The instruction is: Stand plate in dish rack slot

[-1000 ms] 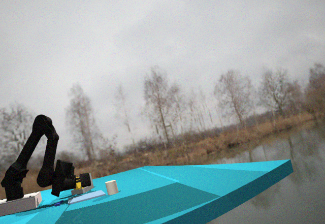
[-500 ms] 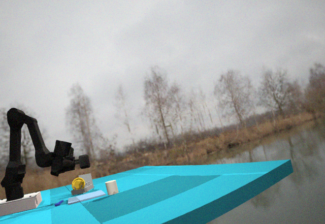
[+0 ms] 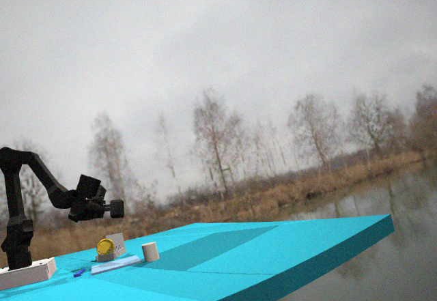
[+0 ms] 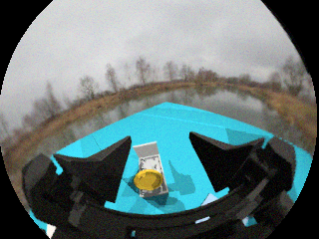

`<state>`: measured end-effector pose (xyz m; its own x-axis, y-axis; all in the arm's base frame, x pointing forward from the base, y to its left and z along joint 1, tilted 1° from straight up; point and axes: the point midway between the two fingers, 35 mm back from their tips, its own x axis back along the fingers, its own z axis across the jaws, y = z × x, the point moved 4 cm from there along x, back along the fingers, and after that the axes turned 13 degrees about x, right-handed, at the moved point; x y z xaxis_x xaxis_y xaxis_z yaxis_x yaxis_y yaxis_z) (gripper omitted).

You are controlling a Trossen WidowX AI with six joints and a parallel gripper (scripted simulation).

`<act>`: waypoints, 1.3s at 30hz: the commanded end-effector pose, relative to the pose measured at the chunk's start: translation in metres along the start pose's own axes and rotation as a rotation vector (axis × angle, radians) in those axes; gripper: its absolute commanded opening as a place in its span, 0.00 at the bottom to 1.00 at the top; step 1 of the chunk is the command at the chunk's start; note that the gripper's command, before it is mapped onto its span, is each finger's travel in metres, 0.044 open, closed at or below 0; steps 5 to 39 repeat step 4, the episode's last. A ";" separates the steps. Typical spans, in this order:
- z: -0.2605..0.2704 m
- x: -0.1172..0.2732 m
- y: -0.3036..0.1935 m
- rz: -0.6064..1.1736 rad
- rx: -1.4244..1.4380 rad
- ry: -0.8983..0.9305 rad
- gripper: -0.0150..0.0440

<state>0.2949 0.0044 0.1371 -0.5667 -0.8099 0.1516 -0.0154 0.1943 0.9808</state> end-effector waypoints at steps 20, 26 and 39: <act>-0.028 -0.001 0.004 0.157 -0.157 -0.110 0.93; -0.028 -0.001 0.004 0.157 -0.157 -0.110 0.93; -0.028 -0.001 0.004 0.157 -0.157 -0.110 0.93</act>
